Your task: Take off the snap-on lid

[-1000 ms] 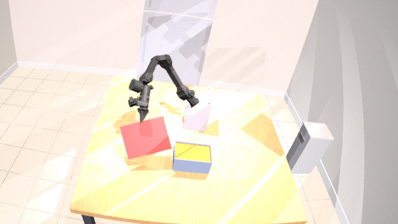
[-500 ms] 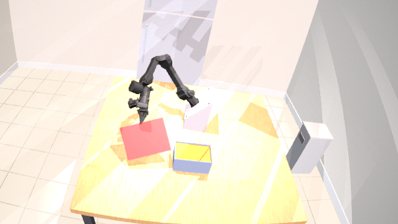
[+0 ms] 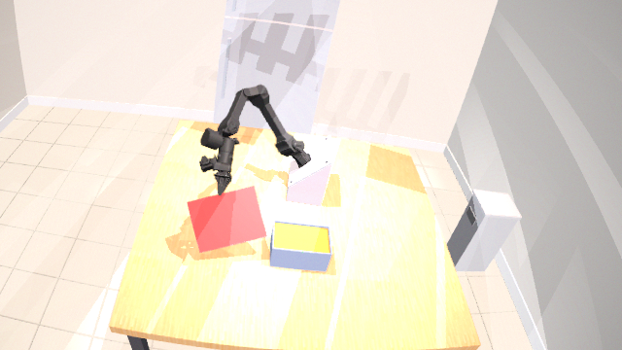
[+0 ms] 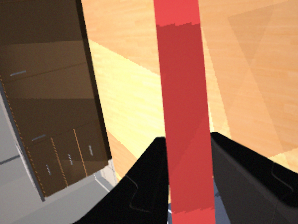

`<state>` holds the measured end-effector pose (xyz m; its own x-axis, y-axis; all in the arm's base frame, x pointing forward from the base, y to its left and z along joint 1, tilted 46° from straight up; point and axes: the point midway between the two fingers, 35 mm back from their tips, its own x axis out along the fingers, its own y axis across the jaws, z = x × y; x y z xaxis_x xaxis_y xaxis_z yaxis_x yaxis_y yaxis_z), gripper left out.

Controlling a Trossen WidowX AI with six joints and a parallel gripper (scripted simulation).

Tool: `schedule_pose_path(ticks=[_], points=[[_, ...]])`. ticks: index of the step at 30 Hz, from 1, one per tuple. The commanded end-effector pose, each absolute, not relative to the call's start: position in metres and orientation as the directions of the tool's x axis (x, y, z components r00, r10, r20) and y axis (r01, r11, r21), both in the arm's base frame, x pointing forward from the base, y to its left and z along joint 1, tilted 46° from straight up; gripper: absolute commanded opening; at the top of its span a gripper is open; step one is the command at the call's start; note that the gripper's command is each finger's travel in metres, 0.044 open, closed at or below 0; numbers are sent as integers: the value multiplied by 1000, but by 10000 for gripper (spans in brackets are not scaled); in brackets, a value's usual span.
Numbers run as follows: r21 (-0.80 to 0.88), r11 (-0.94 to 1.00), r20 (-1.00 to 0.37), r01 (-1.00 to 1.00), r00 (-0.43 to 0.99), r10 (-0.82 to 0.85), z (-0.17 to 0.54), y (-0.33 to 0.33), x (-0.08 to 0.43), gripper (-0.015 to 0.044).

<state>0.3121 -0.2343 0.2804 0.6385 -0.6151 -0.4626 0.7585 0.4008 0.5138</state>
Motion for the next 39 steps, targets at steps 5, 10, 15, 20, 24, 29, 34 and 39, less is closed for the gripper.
schedule_pose_path(ticks=[5,10,15,20,24,29,34,39], points=[[516,410,-461,752,647,-607,276,-238,313,0],[516,410,-461,752,647,-608,273,-241,312,0],[516,410,-461,752,647,-608,270,-243,312,0],[516,410,-461,752,647,-608,268,-246,311,0],[515,410,-461,752,647,-608,265,-248,310,0],[515,410,-460,752,647,-608,263,-251,310,0],[515,410,-460,753,647,-608,260,-254,309,0],[515,410,-460,753,647,-608,257,-257,308,0]])
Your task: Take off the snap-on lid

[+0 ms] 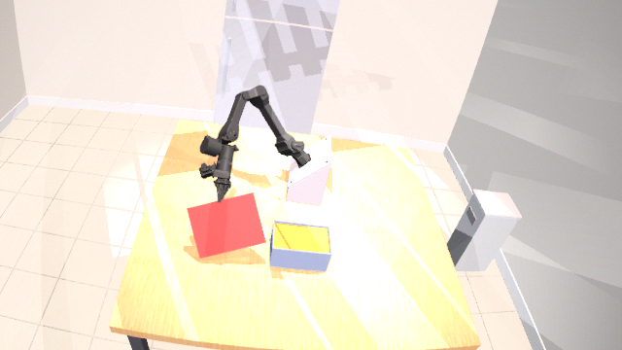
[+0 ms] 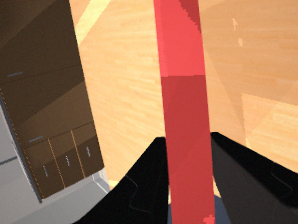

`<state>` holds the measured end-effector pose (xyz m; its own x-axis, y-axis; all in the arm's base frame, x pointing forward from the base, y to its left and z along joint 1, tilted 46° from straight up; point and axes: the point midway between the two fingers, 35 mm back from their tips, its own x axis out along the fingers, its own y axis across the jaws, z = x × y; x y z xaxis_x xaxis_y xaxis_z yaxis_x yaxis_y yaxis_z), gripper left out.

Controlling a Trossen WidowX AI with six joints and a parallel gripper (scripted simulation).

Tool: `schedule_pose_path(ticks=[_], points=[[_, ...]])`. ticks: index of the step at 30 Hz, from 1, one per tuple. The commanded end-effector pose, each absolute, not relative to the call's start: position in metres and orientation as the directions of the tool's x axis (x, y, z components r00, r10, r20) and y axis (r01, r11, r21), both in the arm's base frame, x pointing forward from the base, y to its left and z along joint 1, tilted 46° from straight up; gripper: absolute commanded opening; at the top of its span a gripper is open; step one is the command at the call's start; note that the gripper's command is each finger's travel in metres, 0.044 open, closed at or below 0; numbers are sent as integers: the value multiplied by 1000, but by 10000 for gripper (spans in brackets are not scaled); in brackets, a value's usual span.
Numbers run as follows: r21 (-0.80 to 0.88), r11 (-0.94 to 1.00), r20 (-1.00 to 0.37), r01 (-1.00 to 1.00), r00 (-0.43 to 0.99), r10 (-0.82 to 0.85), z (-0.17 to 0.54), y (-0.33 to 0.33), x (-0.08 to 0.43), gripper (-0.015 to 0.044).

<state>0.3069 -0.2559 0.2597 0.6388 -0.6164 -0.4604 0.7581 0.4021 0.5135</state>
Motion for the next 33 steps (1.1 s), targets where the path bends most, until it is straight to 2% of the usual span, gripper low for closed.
schedule_pose_path(ticks=[1,33], points=[[515,410,-460,753,647,-608,257,-257,308,0],[514,411,-460,753,646,-609,239,-275,304,0]])
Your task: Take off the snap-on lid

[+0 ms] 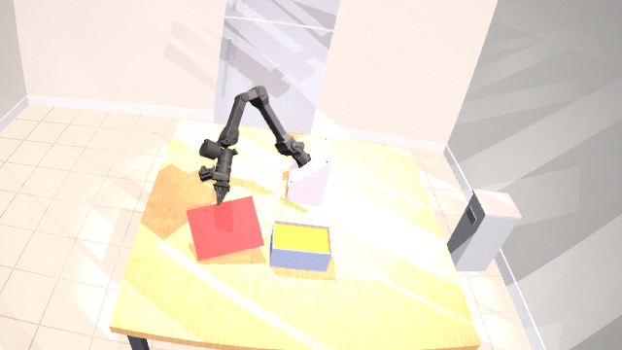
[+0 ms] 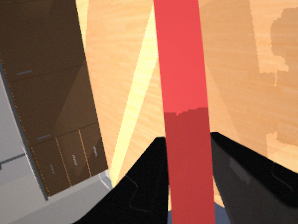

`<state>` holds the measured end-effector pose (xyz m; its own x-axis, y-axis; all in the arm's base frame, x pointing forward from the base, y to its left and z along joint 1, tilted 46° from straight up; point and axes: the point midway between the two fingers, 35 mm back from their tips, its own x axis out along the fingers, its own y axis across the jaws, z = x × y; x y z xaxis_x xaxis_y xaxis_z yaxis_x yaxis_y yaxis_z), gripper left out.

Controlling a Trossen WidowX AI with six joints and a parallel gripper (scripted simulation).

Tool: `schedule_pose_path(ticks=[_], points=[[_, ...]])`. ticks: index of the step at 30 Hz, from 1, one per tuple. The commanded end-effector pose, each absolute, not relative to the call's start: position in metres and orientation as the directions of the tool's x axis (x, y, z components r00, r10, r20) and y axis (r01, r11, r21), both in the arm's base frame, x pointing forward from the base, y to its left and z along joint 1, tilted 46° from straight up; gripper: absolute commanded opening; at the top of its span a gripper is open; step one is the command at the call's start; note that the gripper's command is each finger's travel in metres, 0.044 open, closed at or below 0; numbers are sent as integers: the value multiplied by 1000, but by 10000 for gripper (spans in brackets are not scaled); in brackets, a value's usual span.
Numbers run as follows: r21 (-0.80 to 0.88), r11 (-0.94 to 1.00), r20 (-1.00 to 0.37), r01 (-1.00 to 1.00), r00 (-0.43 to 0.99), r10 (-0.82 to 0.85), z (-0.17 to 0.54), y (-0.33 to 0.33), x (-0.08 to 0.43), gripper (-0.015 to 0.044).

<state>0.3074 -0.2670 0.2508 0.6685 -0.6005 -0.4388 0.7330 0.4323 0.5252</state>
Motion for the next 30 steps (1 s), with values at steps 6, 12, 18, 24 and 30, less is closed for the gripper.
schedule_pose_path(ticks=[6,12,18,24,30], points=[[514,411,-460,753,646,-609,236,-279,303,0],[514,411,-459,753,646,-609,233,-282,303,0],[514,412,-459,753,646,-609,229,-285,302,0],[513,412,-459,753,646,-609,226,-289,301,0],[513,412,-459,753,646,-609,223,-292,300,0]])
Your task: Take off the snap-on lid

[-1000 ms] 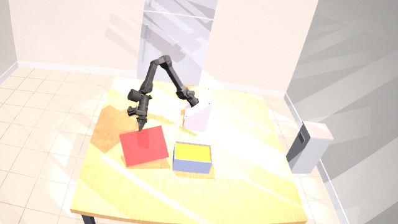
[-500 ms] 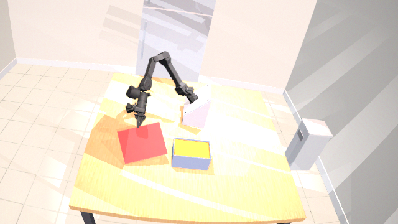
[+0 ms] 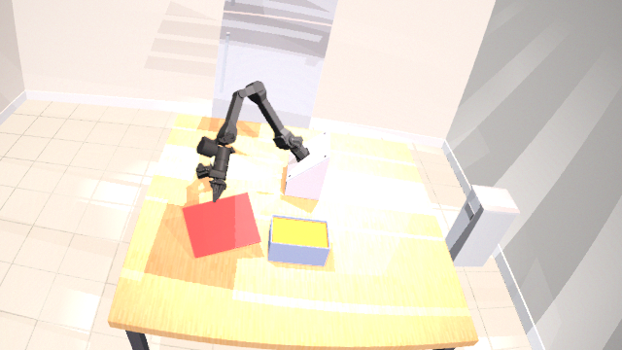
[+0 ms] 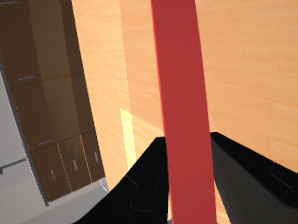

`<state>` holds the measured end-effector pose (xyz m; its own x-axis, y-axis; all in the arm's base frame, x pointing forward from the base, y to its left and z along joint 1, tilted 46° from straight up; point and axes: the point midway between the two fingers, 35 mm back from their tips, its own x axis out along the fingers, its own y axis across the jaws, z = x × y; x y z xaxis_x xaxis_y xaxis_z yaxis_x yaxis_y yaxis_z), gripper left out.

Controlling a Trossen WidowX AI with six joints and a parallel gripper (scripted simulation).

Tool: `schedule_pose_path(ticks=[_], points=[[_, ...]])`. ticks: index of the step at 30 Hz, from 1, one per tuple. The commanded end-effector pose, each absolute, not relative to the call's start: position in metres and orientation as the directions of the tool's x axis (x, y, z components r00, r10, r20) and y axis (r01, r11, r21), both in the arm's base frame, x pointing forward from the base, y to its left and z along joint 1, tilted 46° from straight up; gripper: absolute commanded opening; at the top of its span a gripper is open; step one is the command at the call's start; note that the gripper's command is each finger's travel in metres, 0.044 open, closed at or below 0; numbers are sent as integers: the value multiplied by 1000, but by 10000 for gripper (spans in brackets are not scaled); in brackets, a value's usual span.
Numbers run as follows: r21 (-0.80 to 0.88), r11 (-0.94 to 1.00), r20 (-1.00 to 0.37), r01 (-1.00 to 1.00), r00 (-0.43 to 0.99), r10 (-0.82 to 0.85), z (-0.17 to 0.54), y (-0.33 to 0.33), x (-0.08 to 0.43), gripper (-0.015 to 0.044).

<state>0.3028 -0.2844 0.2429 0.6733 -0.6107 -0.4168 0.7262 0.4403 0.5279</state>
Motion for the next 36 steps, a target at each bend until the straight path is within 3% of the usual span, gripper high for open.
schedule_pose_path(ticks=[1,36], points=[[513,412,-459,753,646,-610,222,-293,300,0],[512,412,-459,754,646,-610,203,-312,296,0]])
